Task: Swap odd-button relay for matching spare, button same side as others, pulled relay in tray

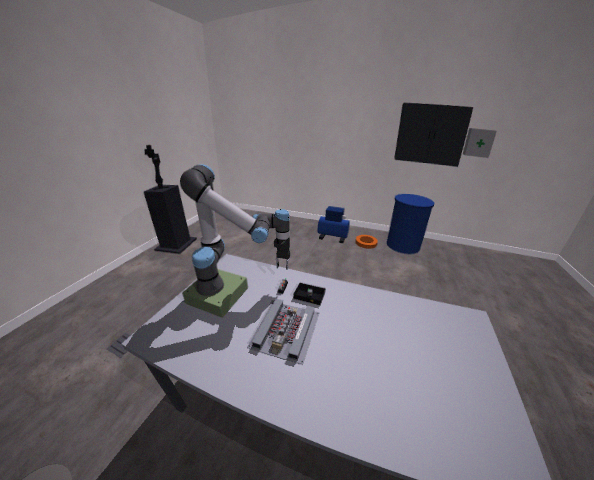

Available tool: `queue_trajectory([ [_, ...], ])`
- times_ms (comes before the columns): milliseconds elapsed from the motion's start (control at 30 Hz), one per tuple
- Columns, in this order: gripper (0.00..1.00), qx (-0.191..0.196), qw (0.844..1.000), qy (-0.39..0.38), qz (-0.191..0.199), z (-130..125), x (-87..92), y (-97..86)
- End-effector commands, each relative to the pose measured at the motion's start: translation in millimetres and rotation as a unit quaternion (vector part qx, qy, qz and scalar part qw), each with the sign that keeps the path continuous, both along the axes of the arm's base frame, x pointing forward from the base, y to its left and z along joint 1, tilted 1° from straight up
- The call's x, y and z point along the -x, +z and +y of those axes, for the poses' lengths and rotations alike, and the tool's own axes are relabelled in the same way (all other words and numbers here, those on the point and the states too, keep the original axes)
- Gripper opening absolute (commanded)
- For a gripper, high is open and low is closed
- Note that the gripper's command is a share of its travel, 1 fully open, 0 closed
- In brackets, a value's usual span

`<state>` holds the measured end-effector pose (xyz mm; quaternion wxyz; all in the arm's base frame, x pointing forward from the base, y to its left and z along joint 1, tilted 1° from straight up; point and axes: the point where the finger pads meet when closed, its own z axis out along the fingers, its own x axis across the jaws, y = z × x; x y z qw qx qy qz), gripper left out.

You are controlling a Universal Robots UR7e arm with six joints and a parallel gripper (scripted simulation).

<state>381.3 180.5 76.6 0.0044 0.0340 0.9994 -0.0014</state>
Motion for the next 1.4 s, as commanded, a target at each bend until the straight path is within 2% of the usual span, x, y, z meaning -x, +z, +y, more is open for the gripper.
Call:
queue_trajectory([
  [0,1.00,0.000,1.000,0.000,-0.001,0.1,-0.4,0.4],
  [833,1.00,0.000,1.000,0.000,-0.001,0.1,-0.4,0.4],
  [1000,1.00,0.000,1.000,0.000,-0.001,-54.5,0.0,-24.5],
  [1367,1.00,0.000,1.000,0.000,-0.001,-54.5,0.0,-24.5],
])
